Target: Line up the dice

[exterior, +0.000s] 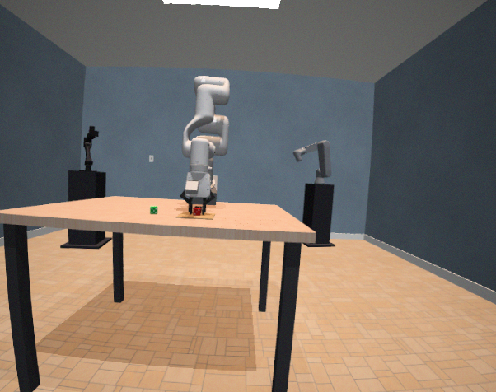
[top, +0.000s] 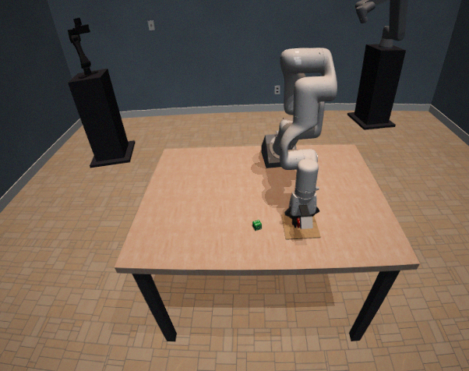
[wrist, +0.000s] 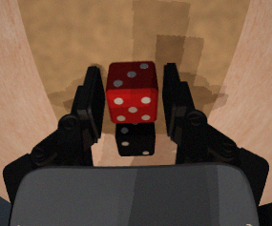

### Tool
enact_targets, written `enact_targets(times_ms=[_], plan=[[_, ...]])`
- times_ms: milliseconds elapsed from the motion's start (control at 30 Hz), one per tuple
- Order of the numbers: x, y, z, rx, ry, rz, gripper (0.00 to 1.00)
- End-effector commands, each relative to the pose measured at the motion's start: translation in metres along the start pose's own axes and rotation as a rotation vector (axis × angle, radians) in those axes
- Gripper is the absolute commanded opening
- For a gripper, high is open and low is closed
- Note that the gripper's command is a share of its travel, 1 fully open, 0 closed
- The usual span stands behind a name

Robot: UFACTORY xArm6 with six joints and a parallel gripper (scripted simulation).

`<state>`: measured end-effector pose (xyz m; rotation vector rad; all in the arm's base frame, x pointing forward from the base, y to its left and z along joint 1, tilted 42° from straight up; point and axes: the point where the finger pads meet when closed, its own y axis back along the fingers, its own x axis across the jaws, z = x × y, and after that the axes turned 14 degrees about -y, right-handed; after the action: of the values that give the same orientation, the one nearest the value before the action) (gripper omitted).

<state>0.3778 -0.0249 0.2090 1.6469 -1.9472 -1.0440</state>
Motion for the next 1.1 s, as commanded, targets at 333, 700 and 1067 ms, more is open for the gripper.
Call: enact_targets(times_ms=[333,700,1067], plan=[[0.0,0.003,-0.001,0.002,0.0,-0.001,0.47],[0.0,0.038,-0.001,0.002,0.0,-0.001,0.47],[0.0,0.082,-0.001,0.002,0.0,-0.001,0.47]])
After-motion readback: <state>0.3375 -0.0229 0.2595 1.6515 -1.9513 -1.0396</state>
